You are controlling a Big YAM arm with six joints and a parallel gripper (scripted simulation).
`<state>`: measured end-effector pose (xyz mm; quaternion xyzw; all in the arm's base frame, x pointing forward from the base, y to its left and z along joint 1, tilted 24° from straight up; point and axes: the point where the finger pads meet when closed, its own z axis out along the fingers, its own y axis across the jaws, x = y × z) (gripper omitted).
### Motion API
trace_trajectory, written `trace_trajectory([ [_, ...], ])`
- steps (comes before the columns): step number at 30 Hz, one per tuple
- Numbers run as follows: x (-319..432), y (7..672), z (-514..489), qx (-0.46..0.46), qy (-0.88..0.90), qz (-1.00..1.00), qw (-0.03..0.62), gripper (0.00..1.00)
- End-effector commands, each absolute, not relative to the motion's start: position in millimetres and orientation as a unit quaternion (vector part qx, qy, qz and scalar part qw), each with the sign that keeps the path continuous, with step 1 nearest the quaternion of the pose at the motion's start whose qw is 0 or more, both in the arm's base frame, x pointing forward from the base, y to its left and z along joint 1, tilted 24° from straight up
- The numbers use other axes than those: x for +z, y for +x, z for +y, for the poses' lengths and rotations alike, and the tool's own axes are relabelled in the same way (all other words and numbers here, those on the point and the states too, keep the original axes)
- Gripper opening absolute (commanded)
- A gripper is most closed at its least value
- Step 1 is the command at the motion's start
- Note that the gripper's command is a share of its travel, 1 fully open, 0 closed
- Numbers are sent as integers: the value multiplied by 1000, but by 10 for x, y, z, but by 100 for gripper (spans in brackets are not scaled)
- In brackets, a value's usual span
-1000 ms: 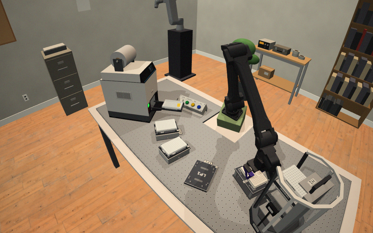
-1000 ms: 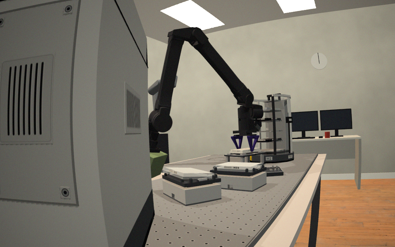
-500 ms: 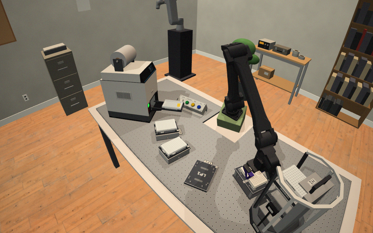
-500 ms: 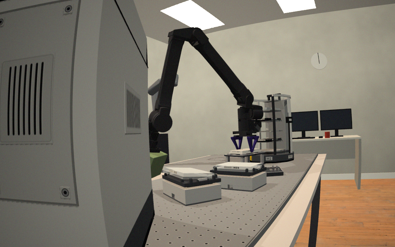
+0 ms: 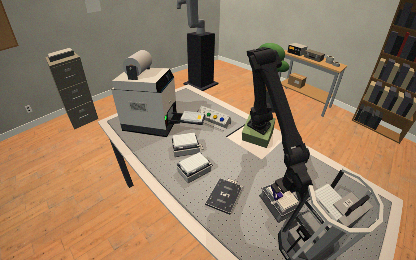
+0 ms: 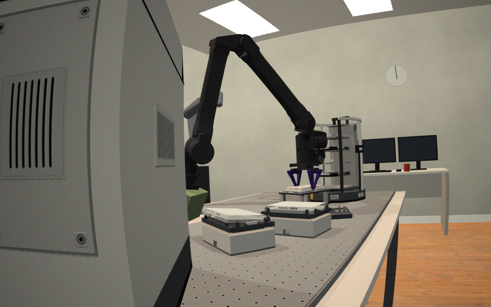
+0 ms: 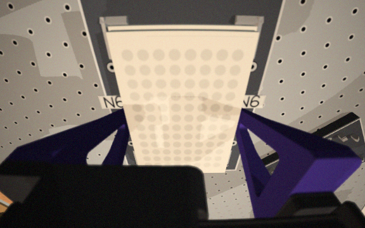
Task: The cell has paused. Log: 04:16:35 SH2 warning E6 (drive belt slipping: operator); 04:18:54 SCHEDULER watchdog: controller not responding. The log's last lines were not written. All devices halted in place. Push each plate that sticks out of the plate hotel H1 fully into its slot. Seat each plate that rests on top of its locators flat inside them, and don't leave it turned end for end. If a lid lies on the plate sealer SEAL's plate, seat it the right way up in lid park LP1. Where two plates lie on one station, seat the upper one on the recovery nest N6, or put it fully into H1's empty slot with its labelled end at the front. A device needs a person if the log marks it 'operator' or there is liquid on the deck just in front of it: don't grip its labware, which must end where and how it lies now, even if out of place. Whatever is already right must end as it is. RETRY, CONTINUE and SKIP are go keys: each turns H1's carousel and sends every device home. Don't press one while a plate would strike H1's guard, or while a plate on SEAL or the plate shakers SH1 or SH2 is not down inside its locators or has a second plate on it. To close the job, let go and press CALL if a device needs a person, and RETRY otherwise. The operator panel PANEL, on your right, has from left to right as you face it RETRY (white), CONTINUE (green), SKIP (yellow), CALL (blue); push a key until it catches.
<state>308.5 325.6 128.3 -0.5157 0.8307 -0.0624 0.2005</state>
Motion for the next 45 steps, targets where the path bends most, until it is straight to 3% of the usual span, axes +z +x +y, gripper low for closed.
trace_trajectory([
  [1,1217,3133,3224,-64,-515,831,199,84],
  [45,1269,3116,3226,-61,-514,831,206,84],
])
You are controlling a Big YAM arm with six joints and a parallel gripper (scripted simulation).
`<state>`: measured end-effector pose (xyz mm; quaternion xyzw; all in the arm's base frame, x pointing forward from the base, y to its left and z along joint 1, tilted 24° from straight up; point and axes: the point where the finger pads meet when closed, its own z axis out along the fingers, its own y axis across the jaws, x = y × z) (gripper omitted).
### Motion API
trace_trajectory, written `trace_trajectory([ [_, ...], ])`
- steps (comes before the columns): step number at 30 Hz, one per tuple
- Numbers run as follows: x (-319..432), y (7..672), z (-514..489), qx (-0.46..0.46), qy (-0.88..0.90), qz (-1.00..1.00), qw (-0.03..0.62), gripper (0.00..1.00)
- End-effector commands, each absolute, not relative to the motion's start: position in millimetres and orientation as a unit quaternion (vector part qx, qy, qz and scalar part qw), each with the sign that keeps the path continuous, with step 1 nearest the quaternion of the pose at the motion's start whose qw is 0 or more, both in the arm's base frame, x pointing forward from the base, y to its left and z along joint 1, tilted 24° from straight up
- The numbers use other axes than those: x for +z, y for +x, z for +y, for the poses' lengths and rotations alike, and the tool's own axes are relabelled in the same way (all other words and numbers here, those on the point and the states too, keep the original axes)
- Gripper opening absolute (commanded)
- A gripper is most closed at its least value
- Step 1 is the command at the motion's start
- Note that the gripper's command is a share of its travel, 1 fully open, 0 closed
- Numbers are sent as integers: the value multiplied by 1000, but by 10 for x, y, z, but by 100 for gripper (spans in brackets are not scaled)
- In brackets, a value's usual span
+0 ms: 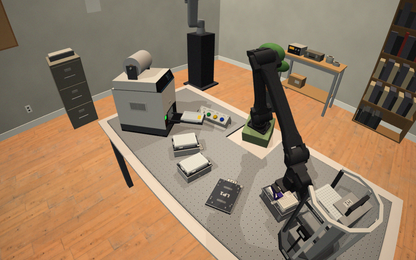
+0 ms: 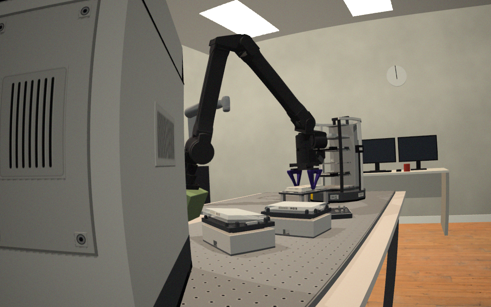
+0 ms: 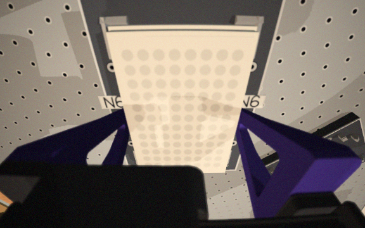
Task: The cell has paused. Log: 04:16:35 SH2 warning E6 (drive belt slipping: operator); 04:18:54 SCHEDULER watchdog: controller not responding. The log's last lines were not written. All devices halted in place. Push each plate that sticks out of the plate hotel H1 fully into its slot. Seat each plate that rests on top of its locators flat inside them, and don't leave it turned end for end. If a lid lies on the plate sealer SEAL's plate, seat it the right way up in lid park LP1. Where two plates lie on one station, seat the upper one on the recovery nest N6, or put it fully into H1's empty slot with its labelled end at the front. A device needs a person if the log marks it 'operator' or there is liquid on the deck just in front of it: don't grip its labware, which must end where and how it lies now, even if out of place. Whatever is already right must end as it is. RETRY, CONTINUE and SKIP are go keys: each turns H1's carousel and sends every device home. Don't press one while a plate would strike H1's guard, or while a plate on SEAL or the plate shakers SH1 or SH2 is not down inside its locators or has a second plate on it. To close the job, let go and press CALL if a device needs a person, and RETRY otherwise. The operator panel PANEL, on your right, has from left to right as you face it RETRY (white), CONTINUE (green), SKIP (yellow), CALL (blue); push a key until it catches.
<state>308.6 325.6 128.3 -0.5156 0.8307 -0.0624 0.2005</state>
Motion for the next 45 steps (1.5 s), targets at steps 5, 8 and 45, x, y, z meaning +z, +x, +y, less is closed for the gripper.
trace_trajectory([
  [5,1270,3115,3228,-61,-514,831,206,100],
  [8,1270,3115,3228,-61,-514,831,206,100],
  [45,1270,3115,3228,-61,-514,831,206,100],
])
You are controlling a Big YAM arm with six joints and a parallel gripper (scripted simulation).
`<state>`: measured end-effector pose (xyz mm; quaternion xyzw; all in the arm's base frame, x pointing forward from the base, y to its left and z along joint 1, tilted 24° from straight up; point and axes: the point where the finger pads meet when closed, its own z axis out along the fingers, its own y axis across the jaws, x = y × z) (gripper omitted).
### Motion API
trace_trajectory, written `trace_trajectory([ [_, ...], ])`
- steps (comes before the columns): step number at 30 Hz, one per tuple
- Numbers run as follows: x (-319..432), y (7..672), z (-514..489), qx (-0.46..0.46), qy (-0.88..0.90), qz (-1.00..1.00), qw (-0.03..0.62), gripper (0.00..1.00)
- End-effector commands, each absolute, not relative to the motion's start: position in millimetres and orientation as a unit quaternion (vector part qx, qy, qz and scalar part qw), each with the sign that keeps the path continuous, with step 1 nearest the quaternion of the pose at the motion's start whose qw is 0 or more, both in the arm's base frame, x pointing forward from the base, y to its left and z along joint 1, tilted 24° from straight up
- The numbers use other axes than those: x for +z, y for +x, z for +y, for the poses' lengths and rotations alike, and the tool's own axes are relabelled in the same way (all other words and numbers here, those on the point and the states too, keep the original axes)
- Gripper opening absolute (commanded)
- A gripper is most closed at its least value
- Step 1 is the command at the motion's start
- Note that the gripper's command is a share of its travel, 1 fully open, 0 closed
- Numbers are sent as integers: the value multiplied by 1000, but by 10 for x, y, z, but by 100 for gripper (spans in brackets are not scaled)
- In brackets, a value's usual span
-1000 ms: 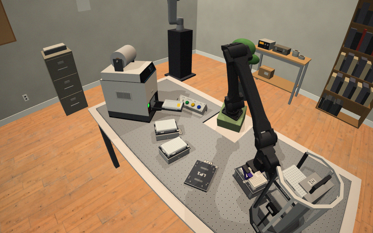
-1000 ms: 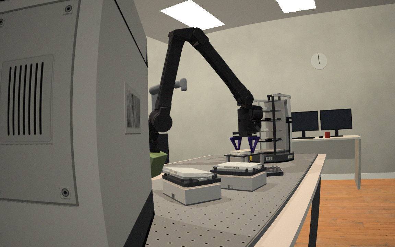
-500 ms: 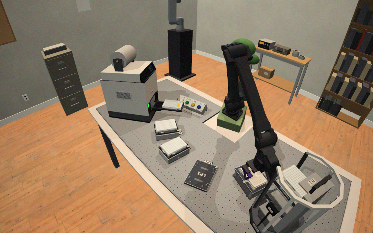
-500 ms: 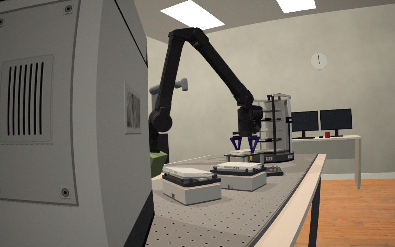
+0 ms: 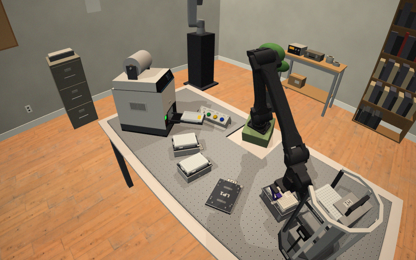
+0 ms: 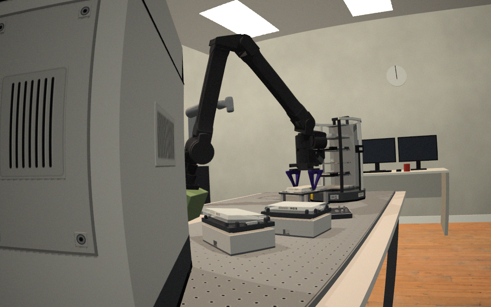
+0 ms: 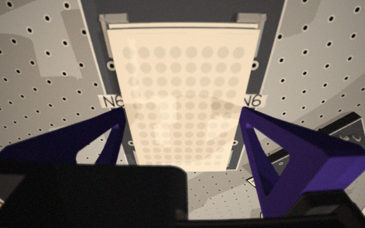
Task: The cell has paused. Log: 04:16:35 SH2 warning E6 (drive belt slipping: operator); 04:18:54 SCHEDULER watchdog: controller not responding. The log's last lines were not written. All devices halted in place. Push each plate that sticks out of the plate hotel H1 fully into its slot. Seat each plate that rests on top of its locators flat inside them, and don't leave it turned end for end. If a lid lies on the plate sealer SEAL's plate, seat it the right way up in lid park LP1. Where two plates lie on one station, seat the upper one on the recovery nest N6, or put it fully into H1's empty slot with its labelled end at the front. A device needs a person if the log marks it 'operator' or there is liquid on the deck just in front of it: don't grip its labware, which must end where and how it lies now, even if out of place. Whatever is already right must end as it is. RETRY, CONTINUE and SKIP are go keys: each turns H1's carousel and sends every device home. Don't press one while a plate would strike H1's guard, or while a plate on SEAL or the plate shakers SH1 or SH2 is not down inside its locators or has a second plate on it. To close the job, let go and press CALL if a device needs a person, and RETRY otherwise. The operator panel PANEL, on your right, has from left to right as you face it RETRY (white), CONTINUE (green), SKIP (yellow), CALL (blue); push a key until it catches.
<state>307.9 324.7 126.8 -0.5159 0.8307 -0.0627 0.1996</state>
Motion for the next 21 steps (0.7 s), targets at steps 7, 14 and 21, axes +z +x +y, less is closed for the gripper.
trace_trajectory([
  [7,1270,3115,3228,-61,-514,831,206,100],
  [14,1270,3115,3228,-61,-514,831,206,100],
  [21,1588,3050,3344,-53,-512,828,221,100],
])
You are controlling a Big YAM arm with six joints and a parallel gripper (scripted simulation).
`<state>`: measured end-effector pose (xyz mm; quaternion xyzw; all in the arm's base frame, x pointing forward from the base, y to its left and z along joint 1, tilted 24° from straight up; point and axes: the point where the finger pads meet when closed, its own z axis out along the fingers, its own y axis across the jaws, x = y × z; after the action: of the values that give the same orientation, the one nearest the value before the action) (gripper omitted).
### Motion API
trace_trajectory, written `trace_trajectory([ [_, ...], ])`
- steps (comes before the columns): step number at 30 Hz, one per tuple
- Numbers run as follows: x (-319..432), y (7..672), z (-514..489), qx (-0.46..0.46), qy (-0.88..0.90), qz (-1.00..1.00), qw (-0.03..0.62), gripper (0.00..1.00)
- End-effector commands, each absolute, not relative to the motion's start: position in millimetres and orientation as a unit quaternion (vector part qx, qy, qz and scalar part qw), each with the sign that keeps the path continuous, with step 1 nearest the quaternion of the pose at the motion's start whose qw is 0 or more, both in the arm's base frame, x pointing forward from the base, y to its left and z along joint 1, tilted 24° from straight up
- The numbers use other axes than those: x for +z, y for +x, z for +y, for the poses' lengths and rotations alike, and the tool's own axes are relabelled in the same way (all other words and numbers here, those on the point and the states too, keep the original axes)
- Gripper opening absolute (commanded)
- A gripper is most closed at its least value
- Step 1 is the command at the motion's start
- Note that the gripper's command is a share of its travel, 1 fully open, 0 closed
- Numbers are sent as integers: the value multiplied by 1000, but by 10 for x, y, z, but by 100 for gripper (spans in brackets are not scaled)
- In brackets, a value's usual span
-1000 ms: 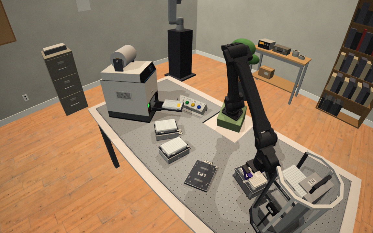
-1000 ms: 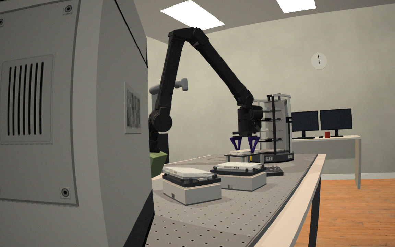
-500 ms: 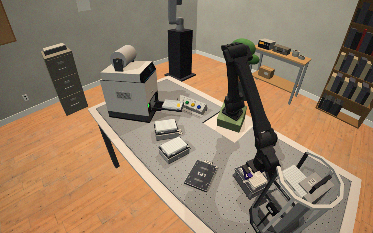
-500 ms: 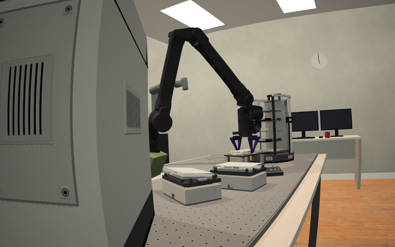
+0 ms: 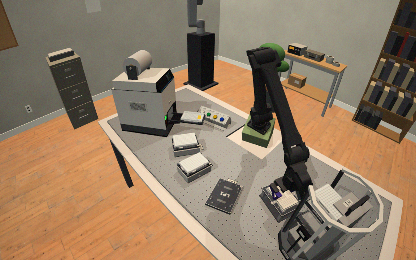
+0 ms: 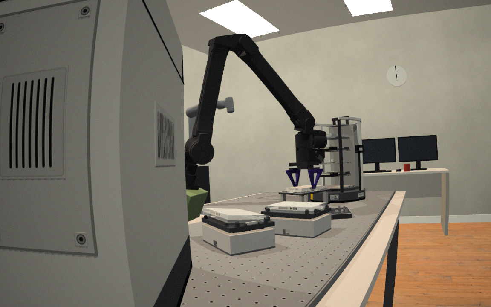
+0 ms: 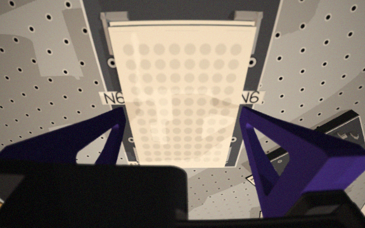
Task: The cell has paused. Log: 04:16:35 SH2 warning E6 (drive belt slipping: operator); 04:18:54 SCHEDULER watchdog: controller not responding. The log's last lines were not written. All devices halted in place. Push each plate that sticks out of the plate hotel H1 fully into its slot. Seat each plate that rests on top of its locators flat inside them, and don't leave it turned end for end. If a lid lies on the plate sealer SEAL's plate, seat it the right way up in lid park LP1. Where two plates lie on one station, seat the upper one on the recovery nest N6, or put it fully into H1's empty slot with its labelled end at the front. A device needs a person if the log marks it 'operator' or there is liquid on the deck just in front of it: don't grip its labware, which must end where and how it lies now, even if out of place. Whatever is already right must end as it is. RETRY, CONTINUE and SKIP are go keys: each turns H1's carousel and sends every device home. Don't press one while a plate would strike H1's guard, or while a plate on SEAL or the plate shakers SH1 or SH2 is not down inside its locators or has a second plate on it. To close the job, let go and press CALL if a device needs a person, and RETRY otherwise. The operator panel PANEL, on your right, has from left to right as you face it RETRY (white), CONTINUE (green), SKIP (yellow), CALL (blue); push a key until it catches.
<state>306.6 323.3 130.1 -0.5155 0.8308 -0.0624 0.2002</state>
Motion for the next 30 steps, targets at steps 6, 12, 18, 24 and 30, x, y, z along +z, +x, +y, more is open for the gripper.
trace_trajectory([
  [6,1790,3007,3352,-51,-511,828,227,100],
  [12,1824,2966,3346,-53,-513,828,220,100],
  [18,1991,2911,3325,-50,-511,828,226,100],
  [24,1826,2925,3251,-57,-513,829,212,100],
  [30,1826,2925,3251,-57,-513,829,212,100],
])
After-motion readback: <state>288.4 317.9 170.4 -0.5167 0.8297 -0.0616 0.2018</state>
